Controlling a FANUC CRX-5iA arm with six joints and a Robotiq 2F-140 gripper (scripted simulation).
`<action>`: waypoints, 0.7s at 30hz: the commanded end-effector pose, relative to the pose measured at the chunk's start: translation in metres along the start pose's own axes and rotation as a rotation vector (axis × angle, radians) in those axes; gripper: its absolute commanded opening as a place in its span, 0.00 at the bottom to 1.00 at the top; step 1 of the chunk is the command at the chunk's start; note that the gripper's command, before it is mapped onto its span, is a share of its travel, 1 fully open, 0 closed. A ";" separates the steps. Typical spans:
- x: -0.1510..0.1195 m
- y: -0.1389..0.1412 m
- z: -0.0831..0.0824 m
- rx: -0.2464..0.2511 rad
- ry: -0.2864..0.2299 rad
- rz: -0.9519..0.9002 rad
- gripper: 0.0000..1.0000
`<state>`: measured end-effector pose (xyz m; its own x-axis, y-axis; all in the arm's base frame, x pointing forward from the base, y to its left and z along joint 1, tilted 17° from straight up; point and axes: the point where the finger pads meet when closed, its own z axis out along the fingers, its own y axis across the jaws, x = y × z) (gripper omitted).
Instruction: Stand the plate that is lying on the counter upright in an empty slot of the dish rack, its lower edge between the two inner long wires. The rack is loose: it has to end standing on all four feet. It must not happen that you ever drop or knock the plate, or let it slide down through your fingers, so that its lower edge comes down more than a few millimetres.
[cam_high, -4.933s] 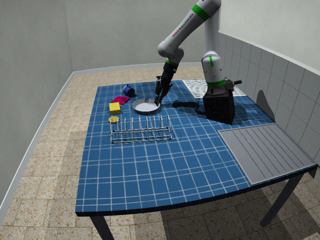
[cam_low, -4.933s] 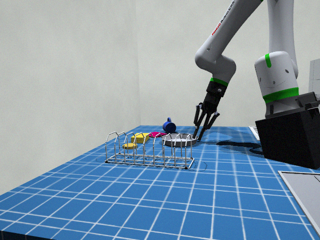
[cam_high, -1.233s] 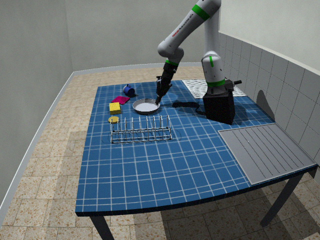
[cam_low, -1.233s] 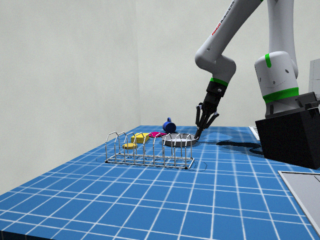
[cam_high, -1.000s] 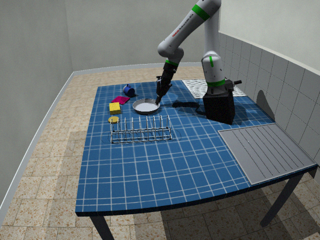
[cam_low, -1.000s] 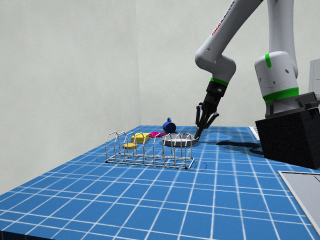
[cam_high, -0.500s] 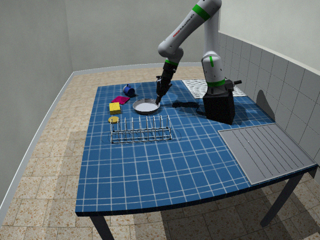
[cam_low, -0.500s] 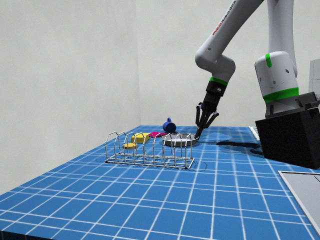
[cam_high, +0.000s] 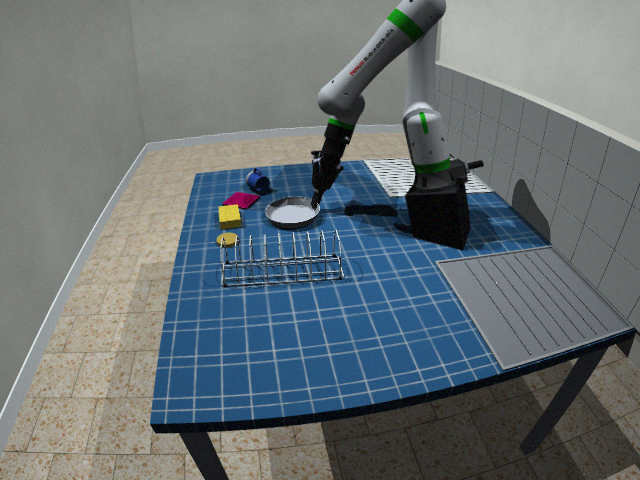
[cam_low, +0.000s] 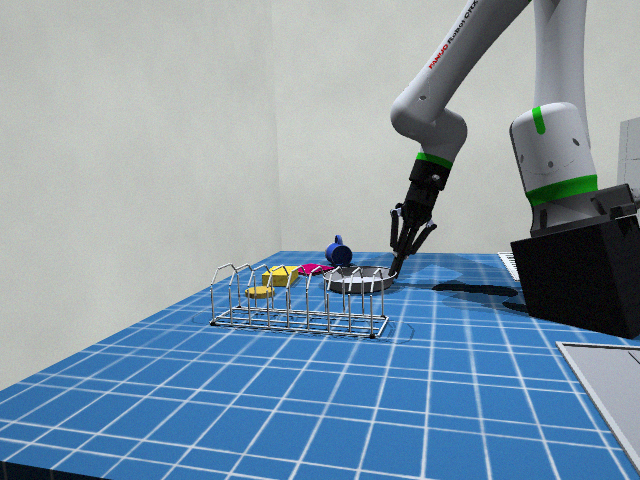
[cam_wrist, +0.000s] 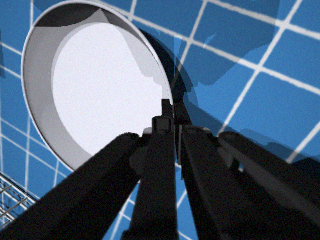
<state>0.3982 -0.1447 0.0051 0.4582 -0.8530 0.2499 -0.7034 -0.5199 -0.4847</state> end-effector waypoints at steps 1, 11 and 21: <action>0.001 -0.002 -0.001 -0.009 0.003 0.000 0.10; 0.000 -0.005 -0.005 -0.043 0.002 0.000 0.10; 0.001 -0.013 -0.013 -0.107 0.003 0.000 0.10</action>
<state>0.3999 -0.1402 0.0187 0.4608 -0.8524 0.2470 -0.7452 -0.5228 -0.4139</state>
